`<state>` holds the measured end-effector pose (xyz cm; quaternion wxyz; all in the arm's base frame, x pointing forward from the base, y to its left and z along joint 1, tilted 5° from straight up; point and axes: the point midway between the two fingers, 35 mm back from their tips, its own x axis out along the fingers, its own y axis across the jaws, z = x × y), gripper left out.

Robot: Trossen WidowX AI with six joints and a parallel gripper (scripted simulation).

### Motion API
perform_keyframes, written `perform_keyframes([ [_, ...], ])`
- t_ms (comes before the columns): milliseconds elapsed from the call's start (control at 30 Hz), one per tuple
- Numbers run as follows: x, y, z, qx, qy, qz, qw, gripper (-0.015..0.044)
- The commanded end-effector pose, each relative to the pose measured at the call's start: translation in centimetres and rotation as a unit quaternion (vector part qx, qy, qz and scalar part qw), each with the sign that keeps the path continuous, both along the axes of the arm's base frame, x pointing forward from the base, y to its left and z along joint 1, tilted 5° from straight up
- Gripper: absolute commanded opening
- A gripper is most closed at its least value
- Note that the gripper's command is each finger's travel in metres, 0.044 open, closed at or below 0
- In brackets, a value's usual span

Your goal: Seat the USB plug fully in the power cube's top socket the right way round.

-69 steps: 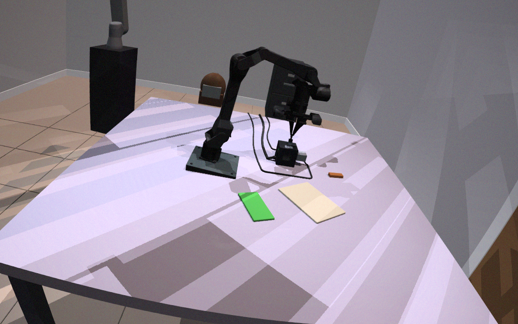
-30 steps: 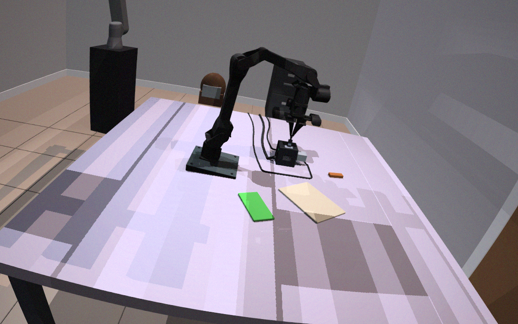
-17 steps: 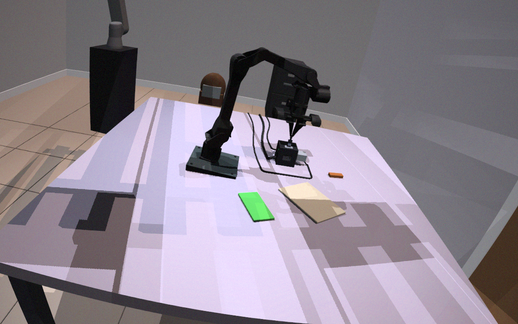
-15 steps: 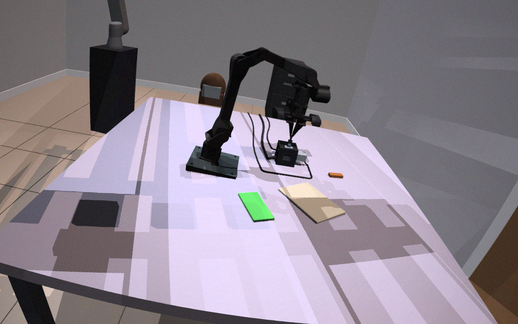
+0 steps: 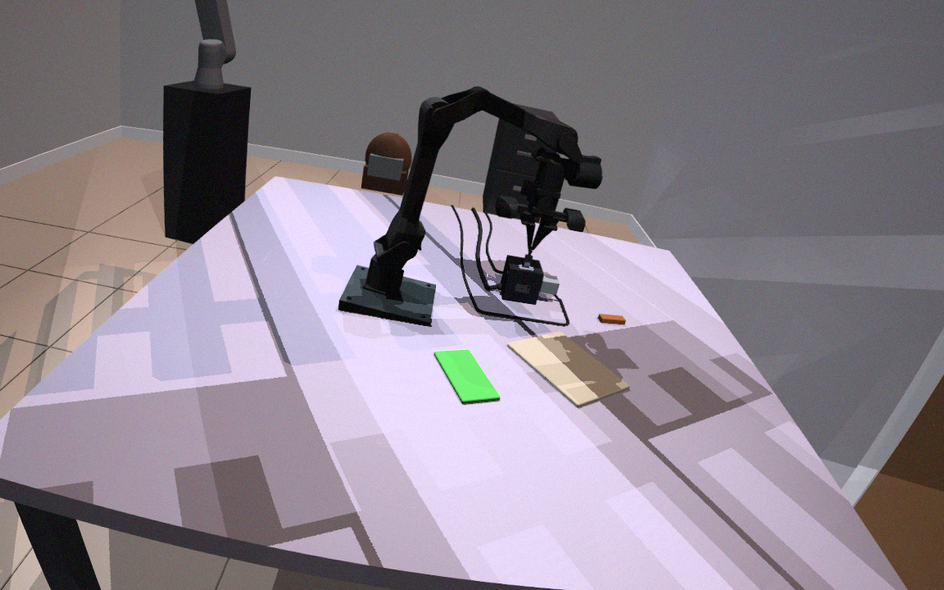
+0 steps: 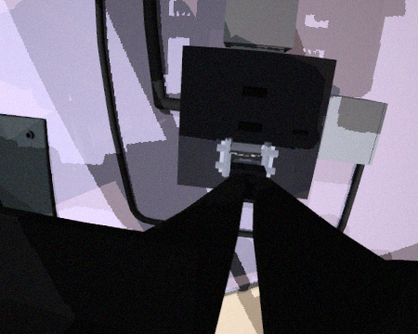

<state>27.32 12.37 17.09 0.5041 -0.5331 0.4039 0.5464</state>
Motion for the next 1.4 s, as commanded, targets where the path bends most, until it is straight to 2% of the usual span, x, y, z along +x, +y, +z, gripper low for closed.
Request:
perform_keyframes([
  [0, -0.01, 0.09, -0.01, 0.003, -0.001, 0.002, 1.000, 0.0000],
  [1367, 0.04, 0.11, -0.50, 0.003, -0.001, 0.002, 1.000, 0.0000],
])
